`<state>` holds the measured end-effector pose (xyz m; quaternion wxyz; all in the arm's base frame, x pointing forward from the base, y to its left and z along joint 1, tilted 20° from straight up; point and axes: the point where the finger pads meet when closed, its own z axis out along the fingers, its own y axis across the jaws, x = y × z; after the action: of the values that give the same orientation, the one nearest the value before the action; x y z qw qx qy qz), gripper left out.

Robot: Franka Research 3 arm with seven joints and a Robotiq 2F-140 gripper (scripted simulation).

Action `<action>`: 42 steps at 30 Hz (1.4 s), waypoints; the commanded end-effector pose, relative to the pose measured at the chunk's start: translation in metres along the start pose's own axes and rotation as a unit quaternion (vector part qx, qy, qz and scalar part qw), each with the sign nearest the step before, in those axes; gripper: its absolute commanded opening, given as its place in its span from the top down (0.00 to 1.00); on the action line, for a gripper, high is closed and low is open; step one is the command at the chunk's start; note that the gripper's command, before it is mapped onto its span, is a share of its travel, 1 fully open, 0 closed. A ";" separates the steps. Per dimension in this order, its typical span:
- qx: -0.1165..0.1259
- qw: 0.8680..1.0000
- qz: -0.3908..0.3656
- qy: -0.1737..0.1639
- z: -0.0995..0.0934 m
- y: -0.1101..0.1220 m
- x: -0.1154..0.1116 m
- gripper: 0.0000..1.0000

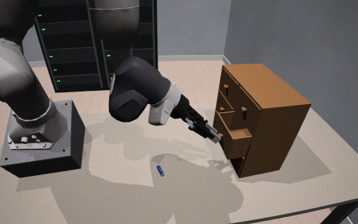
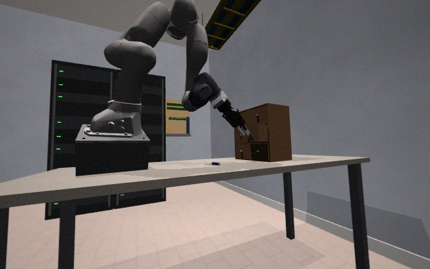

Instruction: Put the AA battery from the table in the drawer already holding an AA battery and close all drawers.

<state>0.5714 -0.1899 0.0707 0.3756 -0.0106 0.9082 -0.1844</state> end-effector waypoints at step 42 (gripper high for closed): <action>0.001 1.000 -0.001 -0.004 -0.081 -0.001 0.050 0.80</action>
<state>0.4803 -0.1720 0.0877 0.3775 -0.0078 0.9077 -0.1830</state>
